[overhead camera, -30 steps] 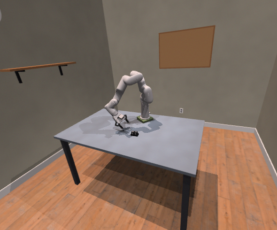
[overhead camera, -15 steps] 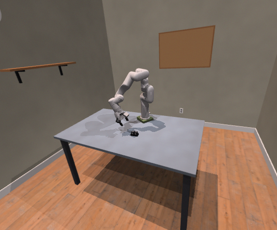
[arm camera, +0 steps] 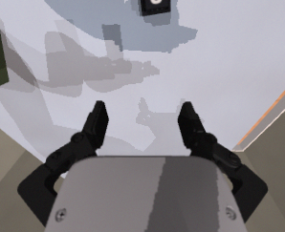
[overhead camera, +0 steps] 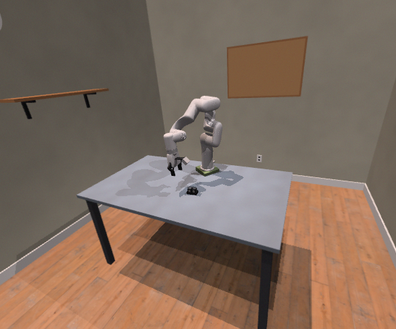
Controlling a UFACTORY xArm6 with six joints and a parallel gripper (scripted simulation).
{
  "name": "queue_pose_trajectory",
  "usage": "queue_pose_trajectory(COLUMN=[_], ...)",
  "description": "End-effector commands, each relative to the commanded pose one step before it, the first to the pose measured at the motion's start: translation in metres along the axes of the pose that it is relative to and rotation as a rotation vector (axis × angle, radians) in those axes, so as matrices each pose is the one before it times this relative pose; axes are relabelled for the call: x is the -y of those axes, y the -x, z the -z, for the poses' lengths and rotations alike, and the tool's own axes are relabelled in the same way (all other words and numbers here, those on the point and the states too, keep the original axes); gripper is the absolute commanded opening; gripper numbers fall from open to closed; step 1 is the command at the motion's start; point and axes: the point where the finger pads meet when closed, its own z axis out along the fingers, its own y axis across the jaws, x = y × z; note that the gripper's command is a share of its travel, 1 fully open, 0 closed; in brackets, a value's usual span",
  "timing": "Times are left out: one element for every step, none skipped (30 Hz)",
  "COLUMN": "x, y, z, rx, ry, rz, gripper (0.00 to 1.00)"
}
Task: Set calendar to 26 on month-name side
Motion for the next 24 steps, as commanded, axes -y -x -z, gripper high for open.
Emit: queue_pose_trajectory(x=[-0.00369, 0.0, 0.0, 0.0, 0.0, 0.0, 0.0, 0.0, 0.0, 0.0, 0.0, 0.0, 0.0, 0.0, 0.0, 0.0, 0.0, -0.00001, -0.00002, -0.00003, -0.00005, 0.0, 0.0, -0.00007], y=[-0.00144, 0.0, 0.0, 0.0, 0.0, 0.0, 0.0, 0.0, 0.0, 0.0, 0.0, 0.0, 0.0, 0.0, 0.0, 0.0, 0.0, -0.00002, -0.00006, -0.00012, -0.00018, 0.0, 0.0, -0.00026], z=[0.00992, 0.0, 0.0, 0.0, 0.0, 0.0, 0.0, 0.0, 0.0, 0.0, 0.0, 0.0, 0.0, 0.0, 0.0, 0.0, 0.0, -0.00001, -0.00003, -0.00005, -0.00008, 0.0, 0.0, -0.00011], rx=[0.06579, 0.0, 0.0, 0.0, 0.0, 0.0, 0.0, 0.0, 0.0, 0.0, 0.0, 0.0, 0.0, 0.0, 0.0, 0.0, 0.0, 0.0, 0.0, 0.0, 0.0, 0.0, 0.0, 0.0], ry=[0.04455, 0.0, 0.0, 0.0, 0.0, 0.0, 0.0, 0.0, 0.0, 0.0, 0.0, 0.0, 0.0, 0.0, 0.0, 0.0, 0.0, 0.0, 0.0, 0.0, 0.0, 0.0, 0.0, 0.0], rz=[0.04256, 0.0, 0.0, 0.0, 0.0, 0.0, 0.0, 0.0, 0.0, 0.0, 0.0, 0.0, 0.0, 0.0, 0.0, 0.0, 0.00011, 0.00075, 0.00199, 0.00375, 0.00599, 0.0, 0.0, 0.00866], gripper=[1.0, 1.0, 1.0, 1.0, 1.0, 1.0, 1.0, 1.0, 1.0, 1.0, 1.0, 1.0, 1.0, 1.0, 1.0, 1.0, 1.0, 1.0, 1.0, 1.0, 1.0, 1.0, 1.0, 1.0])
